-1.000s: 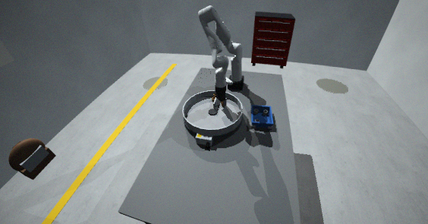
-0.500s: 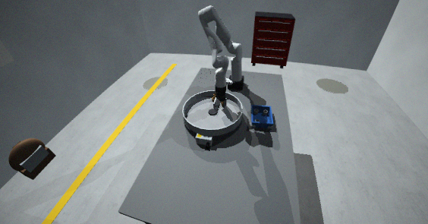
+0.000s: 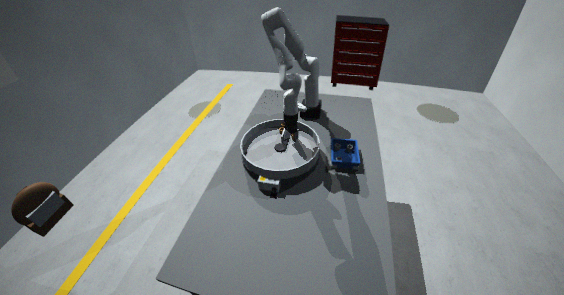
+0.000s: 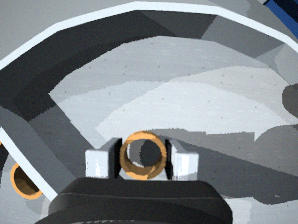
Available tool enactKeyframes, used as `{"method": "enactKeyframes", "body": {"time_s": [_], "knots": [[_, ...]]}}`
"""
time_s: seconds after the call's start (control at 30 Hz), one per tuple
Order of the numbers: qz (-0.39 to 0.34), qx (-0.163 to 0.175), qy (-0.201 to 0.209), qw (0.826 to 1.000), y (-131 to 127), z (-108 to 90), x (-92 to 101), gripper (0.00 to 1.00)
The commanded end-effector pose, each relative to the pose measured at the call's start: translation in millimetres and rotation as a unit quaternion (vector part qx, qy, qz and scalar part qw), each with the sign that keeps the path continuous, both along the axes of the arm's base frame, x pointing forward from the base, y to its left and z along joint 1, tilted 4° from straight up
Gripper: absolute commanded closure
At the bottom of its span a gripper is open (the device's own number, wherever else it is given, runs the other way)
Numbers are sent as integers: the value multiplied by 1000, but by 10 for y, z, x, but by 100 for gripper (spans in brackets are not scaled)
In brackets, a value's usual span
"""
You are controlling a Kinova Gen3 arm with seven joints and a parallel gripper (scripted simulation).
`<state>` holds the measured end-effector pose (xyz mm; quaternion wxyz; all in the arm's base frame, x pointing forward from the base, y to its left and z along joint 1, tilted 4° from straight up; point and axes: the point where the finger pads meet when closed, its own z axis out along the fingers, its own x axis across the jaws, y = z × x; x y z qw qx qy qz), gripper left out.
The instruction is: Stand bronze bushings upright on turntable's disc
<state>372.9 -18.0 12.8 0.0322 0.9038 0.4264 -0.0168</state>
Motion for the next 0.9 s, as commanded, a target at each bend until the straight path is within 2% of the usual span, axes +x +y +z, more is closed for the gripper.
{"method": "enactKeyframes", "body": {"time_s": [0.0, 0.87], "knots": [[-3, 1, 0, 1000, 13, -14, -5, 100], [-2, 1, 0, 1000, 7, -70, -13, 100]]}}
